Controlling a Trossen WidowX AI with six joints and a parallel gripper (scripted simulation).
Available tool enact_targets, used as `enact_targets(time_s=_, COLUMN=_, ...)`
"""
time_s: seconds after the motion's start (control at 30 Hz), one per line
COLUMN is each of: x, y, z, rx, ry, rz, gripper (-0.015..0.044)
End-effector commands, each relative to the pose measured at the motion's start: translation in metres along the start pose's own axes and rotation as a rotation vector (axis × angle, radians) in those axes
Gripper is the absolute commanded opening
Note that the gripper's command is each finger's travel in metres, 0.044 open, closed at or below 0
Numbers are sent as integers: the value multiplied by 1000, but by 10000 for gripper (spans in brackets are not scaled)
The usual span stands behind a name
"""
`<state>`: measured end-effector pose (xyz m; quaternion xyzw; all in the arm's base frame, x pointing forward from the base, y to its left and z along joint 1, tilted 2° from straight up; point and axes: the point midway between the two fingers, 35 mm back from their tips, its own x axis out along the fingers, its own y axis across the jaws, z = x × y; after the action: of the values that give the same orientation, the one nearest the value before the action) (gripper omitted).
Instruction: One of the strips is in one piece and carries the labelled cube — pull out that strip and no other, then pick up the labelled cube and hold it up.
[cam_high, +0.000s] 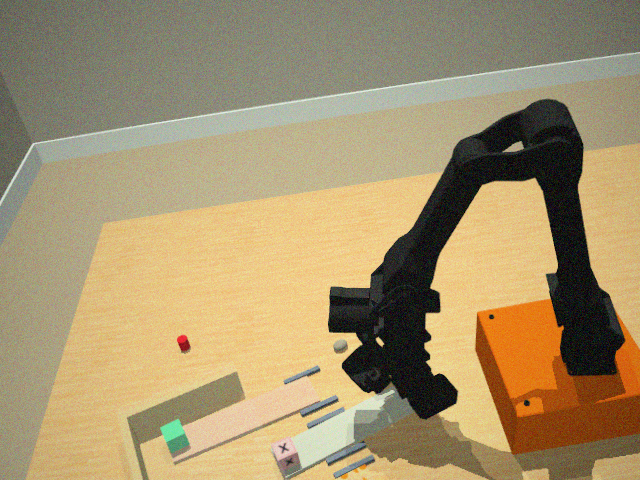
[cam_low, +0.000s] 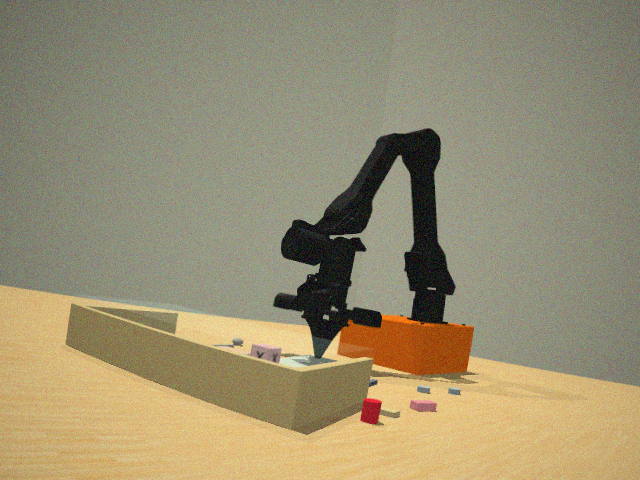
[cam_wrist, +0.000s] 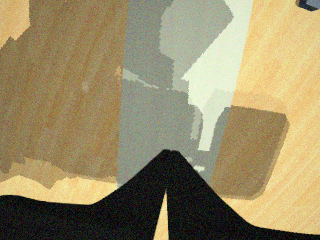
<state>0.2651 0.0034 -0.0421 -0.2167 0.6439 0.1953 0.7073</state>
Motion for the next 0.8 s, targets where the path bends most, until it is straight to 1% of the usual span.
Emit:
enact_targets(time_s=0.0, x=6, y=5, z=-17, rx=1, ry=35, rz=18, gripper=0)
enact_targets(time_s=0.77, x=5, y=6, z=-39, rx=1, ry=37, rz=18, gripper=0)
